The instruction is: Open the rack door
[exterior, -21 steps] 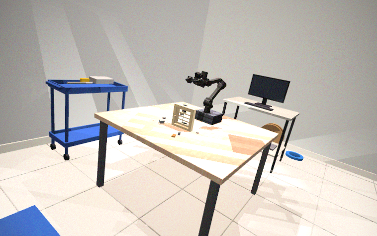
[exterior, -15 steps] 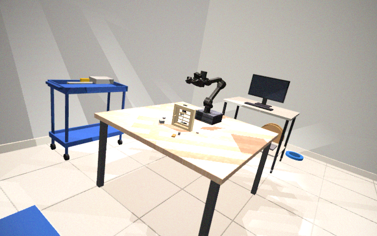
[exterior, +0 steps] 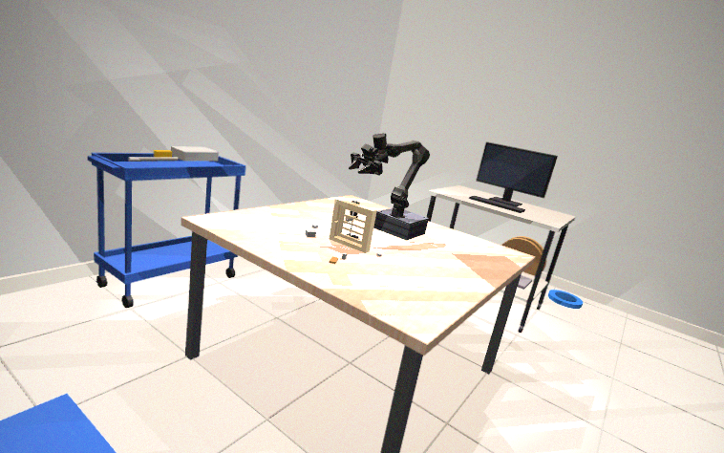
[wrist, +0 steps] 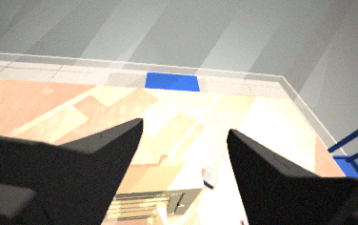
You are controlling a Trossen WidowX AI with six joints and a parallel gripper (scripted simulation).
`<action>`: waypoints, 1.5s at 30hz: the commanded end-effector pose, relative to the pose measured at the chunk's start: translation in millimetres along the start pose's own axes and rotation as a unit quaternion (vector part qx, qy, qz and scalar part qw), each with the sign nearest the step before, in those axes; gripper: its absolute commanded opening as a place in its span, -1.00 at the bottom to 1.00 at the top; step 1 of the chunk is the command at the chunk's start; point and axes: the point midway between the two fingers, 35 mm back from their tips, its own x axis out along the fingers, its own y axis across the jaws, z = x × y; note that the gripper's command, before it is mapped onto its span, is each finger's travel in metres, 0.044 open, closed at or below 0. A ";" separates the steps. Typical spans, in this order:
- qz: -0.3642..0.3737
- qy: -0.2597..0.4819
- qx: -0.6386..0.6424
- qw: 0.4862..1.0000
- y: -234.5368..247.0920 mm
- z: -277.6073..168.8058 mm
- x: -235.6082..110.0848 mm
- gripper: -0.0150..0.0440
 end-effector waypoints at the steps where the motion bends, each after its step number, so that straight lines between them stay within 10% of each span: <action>1: 0.001 0.053 -0.010 0.999 -0.7 -8.9 10.1 0.50; 36: 0.071 0.521 -0.070 0.848 2.1 -104.2 24.3 0.50; 45: 0.076 0.539 -0.071 0.836 2.3 -110.3 24.4 0.50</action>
